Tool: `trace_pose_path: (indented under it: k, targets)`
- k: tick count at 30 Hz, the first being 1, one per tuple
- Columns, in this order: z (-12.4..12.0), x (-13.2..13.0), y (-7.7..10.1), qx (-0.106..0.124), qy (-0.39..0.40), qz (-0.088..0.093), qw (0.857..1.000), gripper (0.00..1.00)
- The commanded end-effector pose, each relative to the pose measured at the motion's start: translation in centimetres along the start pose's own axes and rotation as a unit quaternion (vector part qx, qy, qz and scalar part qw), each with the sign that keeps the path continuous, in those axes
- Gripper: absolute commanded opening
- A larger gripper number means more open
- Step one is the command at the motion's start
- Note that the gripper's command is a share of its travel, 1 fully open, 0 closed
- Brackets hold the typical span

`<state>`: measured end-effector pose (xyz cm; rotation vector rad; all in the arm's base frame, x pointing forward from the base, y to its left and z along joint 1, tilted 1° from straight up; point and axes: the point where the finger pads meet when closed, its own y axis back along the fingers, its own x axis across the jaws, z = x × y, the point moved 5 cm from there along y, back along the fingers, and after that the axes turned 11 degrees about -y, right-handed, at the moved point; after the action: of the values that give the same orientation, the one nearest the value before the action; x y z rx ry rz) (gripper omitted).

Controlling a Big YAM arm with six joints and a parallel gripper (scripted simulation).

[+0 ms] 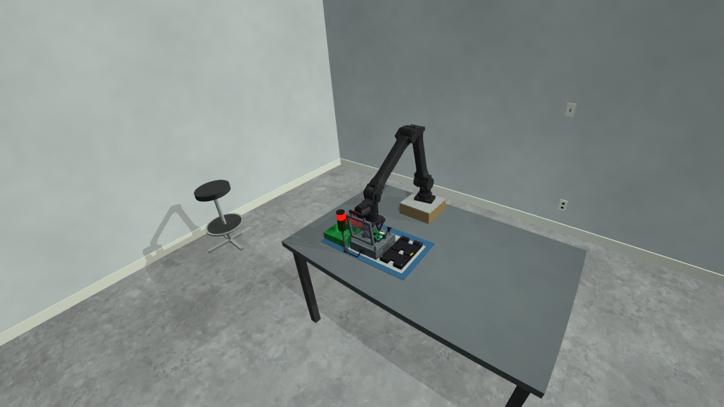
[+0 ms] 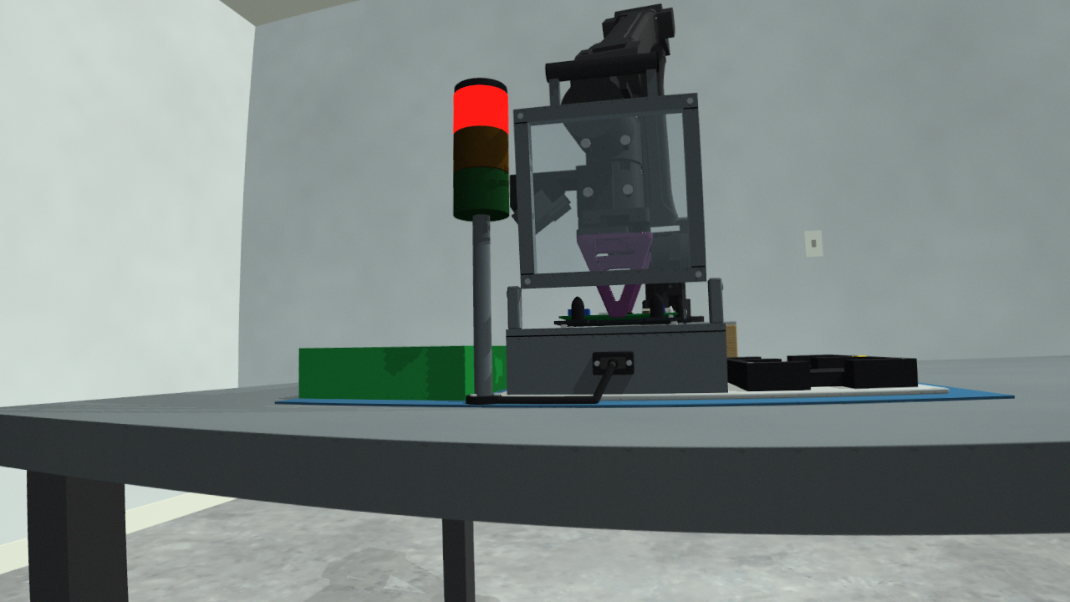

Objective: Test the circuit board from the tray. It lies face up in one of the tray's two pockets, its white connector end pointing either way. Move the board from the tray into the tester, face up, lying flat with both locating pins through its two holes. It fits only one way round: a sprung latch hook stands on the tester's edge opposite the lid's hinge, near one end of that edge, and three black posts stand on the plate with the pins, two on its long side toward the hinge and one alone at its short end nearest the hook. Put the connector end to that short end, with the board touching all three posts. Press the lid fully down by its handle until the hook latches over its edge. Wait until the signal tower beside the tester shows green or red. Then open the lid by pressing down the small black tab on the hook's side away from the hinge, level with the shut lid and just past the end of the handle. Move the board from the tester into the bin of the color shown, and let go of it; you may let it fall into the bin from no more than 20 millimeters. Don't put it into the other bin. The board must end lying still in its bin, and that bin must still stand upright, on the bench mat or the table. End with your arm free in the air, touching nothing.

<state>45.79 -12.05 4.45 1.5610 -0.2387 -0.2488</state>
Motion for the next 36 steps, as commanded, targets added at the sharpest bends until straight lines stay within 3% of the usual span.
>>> trace_pose_path:
  k: [1,36]
  targets:
    - [0.82,1.05,0.3,-0.002,-0.002,0.004,1.0,0.92]
    - [0.81,1.35,0.59,-0.001,-0.002,0.007,1.0,0.92]
